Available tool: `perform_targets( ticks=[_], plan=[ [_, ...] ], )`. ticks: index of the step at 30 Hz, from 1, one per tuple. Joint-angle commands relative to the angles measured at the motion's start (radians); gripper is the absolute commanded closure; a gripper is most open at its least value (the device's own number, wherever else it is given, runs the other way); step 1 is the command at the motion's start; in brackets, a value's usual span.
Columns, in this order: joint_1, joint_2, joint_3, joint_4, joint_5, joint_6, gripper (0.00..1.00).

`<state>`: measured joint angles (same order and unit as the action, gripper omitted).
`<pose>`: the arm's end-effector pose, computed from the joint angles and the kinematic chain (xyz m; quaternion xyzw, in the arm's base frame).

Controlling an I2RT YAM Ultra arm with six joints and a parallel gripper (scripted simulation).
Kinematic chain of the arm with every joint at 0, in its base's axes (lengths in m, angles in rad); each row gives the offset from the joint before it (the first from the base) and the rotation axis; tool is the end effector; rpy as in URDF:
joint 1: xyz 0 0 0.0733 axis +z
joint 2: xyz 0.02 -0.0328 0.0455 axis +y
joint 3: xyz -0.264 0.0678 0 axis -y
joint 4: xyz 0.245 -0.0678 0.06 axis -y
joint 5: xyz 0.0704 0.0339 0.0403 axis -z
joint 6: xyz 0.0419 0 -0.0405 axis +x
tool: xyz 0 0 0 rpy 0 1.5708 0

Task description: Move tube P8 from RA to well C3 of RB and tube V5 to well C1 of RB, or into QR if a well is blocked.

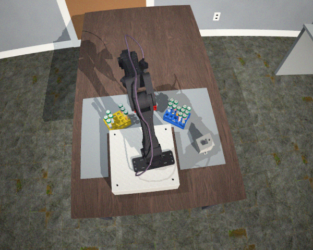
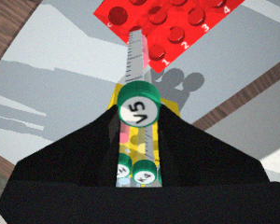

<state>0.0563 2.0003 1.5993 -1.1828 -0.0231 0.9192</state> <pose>0.3765 0.0233 0.2062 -0.4182 -0.9082 -0.0072 0.0112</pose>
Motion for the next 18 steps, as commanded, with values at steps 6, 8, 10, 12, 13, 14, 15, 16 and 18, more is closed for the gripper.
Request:
perform_targets(
  ticks=[6,8,10,12,13,14,15,16,18],
  plan=[
    [0.002,0.009,-0.008,0.023,0.008,0.003,1.0],
    [0.001,0.017,-0.023,0.025,0.008,0.002,1.0],
    [-0.001,0.018,-0.014,0.03,0.008,0.001,1.0],
    [-0.002,0.02,-0.017,0.033,0.008,0.0,1.0],
    [-0.003,0.019,-0.024,0.034,0.008,-0.001,1.0],
    [-0.004,0.013,-0.029,0.036,0.008,-0.002,1.0],
    [-0.004,0.015,-0.028,0.038,0.008,-0.002,1.0],
    [-0.005,0.019,-0.017,0.04,0.008,-0.003,1.0],
    [-0.006,0.021,-0.022,0.043,0.008,-0.004,1.0]
  ],
)
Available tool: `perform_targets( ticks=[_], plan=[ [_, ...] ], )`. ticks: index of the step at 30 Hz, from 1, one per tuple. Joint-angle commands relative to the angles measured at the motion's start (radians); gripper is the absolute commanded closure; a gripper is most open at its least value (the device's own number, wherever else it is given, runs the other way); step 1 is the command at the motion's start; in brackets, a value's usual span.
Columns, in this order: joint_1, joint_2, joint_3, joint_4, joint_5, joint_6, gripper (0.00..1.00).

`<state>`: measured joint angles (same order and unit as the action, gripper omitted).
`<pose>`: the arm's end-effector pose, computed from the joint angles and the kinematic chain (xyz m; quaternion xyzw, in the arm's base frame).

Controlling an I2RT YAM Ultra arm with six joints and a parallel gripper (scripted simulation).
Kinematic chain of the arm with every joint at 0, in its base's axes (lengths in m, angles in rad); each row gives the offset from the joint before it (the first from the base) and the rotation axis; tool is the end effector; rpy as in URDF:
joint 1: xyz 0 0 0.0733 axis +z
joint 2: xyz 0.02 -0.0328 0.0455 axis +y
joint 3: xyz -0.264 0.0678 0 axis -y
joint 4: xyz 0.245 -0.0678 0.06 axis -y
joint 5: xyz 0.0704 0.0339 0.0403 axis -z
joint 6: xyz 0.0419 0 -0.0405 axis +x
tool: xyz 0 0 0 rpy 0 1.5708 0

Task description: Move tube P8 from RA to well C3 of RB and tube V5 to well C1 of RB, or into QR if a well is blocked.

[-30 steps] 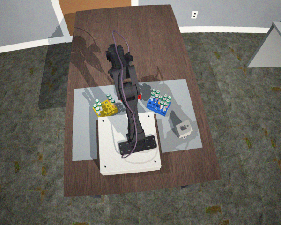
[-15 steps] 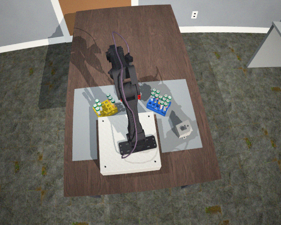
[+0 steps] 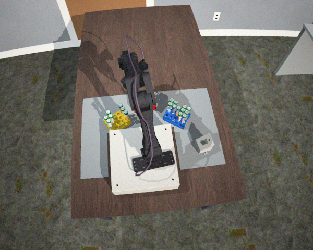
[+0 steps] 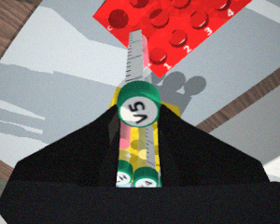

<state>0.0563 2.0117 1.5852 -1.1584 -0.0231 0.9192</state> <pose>0.3780 0.0234 0.1985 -0.4182 -0.9082 -0.0069 0.0116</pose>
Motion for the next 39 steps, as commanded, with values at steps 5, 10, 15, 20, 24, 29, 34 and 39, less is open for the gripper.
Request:
perform_targets(
  ticks=[5,10,15,20,24,29,34,39],
  plan=[
    [-0.008,0.007,-0.018,0.024,0.008,-0.005,1.0],
    [-0.012,0.015,-0.03,0.033,0.008,-0.007,1.0],
    [-0.01,0.015,-0.032,0.042,0.008,-0.007,1.0],
    [-0.008,0.013,-0.002,0.048,0.008,-0.006,1.0],
    [-0.007,0.022,-0.036,0.054,0.008,-0.006,1.0],
    [-0.007,0.025,-0.042,0.064,0.008,-0.005,1.0],
    [-0.006,0.024,-0.054,0.072,0.008,-0.005,1.0],
    [-0.005,0.029,-0.056,0.078,0.008,-0.004,1.0]
  ],
)
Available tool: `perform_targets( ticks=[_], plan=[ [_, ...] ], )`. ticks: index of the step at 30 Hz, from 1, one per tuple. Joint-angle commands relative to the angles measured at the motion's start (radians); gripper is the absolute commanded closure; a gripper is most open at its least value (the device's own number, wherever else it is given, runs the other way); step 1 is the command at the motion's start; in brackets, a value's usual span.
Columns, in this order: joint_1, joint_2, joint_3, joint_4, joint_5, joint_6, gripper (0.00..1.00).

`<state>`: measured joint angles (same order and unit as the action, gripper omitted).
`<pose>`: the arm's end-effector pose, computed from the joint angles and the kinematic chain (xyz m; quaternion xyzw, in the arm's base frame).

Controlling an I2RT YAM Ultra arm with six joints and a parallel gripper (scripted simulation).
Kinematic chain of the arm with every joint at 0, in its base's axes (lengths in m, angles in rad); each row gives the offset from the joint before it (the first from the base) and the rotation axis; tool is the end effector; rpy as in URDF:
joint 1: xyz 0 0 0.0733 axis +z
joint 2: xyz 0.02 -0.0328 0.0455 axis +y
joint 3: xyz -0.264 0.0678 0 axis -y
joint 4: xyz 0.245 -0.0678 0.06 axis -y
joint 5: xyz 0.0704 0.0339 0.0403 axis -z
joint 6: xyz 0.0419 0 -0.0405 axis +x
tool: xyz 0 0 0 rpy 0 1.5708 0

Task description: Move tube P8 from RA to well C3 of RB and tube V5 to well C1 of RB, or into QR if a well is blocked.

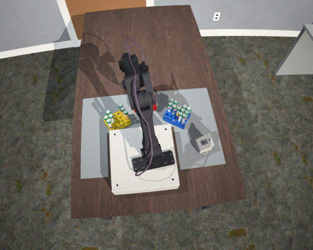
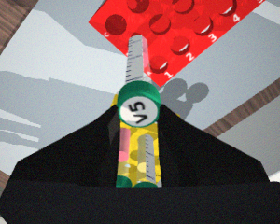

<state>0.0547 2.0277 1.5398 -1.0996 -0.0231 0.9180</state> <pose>0.3783 0.0228 0.1816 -0.4184 -0.9081 -0.0063 0.0128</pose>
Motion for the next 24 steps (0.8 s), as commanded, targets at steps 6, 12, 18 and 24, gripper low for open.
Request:
perform_targets(
  ticks=[6,12,18,24],
  plan=[
    [-0.002,0.009,-0.02,0.03,0.008,-0.002,1.0],
    [0.0,0.019,-0.03,0.041,0.008,0.0,1.0],
    [0.002,0.021,0.003,0.049,0.008,0.001,1.0],
    [0.004,0.024,-0.045,0.058,0.008,0.003,1.0]
  ],
)
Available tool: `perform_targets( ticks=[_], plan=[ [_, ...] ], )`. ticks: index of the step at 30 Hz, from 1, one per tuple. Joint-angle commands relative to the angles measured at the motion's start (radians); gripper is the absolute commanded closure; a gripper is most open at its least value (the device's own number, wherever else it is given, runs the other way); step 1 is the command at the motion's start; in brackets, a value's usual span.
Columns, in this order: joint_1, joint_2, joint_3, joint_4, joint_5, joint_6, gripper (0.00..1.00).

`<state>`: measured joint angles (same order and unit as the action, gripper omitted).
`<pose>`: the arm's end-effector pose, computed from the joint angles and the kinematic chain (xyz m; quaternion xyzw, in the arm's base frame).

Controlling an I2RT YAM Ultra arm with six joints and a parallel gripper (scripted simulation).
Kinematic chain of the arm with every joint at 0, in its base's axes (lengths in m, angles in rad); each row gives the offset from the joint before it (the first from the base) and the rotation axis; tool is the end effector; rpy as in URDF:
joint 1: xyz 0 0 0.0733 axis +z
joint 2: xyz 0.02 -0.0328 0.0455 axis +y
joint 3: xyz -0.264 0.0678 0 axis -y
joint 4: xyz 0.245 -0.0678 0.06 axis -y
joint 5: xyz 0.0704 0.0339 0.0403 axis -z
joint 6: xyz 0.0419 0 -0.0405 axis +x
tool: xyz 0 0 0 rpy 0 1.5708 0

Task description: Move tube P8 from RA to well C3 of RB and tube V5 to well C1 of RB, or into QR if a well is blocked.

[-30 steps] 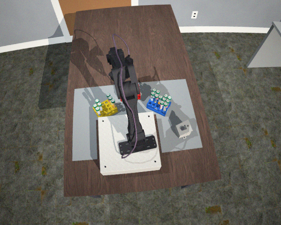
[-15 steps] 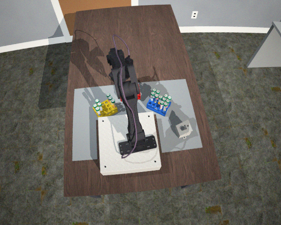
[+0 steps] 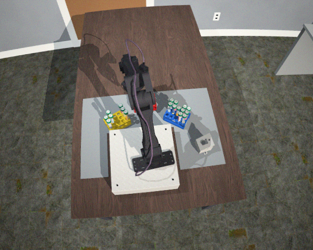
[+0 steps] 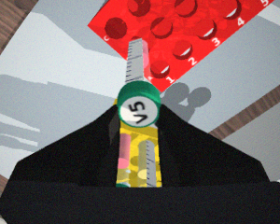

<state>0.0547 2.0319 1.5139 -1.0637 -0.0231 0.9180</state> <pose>0.3779 0.0228 0.1738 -0.4184 -0.9082 -0.0077 0.0102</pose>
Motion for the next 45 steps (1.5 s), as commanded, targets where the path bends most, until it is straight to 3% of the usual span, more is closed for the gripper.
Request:
perform_targets(
  ticks=[1,7,8,12,38,45],
  plan=[
    [0.005,0.02,-0.009,0.025,0.008,0.003,1.0],
    [0.007,0.019,-0.022,0.032,0.008,0.005,1.0],
    [0.007,0.005,0.018,0.032,0.007,0.005,1.0],
    [0.009,0.015,0.018,0.032,0.007,0.006,1.0],
    [0.007,0.027,-0.034,0.045,0.008,0.006,1.0],
    [0.002,0.011,-0.012,0.034,0.002,0.003,1.0]
  ],
)
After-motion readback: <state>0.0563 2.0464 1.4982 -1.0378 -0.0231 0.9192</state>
